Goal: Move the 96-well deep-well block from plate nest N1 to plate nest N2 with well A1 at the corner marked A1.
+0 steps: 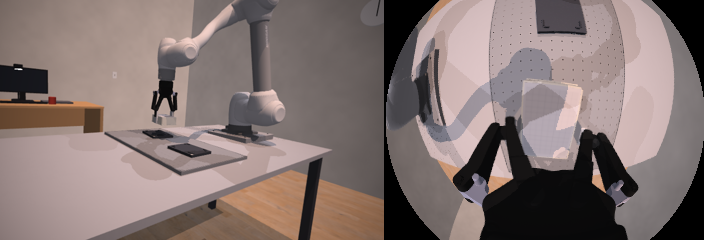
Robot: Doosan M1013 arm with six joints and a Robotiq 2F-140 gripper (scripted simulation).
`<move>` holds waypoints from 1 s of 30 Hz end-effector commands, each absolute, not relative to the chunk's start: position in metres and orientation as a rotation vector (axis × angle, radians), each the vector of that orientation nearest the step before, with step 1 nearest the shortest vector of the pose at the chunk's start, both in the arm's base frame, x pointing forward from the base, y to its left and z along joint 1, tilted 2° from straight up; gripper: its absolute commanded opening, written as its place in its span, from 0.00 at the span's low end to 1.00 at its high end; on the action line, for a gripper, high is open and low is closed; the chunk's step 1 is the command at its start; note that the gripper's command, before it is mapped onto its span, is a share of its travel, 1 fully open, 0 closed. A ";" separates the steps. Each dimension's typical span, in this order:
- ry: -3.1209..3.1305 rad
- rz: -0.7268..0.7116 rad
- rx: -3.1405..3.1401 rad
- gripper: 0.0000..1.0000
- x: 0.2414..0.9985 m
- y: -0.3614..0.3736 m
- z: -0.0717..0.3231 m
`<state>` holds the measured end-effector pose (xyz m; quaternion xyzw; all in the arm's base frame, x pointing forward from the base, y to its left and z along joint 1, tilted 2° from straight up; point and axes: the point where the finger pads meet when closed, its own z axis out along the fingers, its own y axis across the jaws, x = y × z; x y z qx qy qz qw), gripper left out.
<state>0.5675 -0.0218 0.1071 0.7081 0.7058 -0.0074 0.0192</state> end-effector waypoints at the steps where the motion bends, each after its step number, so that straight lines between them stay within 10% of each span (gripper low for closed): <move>1: 2.191 -0.022 2.198 0.00 0.567 -0.031 0.108; 30: 2.191 -0.022 2.198 0.00 0.567 -0.094 0.110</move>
